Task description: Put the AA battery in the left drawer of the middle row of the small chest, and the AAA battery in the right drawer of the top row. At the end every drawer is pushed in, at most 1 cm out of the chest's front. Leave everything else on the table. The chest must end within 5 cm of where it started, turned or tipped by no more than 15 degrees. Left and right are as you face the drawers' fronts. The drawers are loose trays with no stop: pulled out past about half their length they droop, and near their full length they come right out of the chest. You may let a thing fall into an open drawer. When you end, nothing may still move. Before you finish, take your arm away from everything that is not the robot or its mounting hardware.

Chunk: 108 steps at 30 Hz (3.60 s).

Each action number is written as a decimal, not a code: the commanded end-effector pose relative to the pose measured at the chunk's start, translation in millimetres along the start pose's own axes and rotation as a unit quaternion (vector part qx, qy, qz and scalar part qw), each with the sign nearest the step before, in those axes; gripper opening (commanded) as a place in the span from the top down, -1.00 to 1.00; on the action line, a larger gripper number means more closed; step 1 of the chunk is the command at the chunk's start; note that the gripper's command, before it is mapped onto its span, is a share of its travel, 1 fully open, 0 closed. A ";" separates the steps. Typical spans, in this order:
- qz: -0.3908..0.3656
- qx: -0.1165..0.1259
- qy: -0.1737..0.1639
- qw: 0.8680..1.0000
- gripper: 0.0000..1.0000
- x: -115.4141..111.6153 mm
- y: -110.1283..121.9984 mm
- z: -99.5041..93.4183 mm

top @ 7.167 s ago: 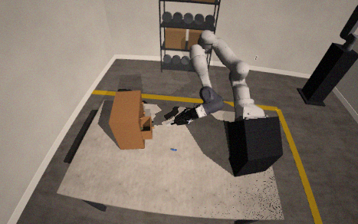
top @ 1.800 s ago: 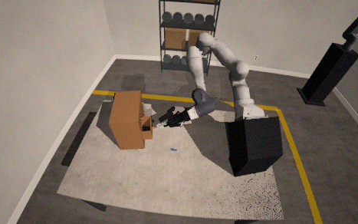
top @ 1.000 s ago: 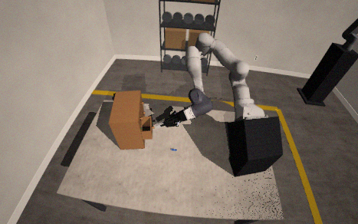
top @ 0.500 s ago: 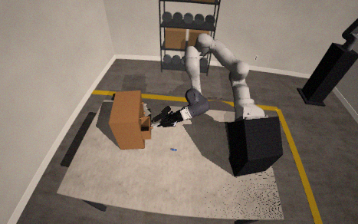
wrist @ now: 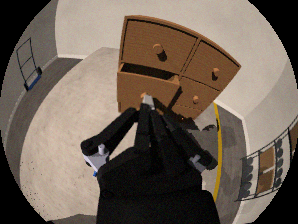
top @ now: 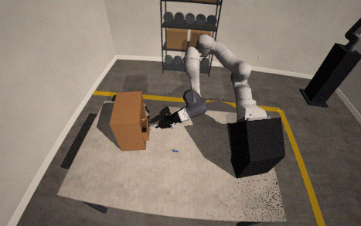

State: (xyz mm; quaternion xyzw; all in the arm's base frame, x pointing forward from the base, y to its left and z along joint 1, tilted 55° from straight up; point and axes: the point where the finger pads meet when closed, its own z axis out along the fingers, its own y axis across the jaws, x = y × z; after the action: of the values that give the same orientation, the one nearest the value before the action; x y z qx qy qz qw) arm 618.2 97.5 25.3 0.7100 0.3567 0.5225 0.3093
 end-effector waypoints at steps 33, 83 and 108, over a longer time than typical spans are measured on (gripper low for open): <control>-0.006 0.005 -0.002 1.000 1.00 16.5 -4.4 28.7; -0.006 0.005 -0.002 1.000 1.00 17.3 -4.4 30.0; -0.006 0.005 -0.002 1.000 1.00 -2.2 -3.9 -4.1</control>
State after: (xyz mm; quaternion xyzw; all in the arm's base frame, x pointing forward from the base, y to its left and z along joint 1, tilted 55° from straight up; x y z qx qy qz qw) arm 620.6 101.3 17.4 0.7126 0.3687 0.5096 0.3106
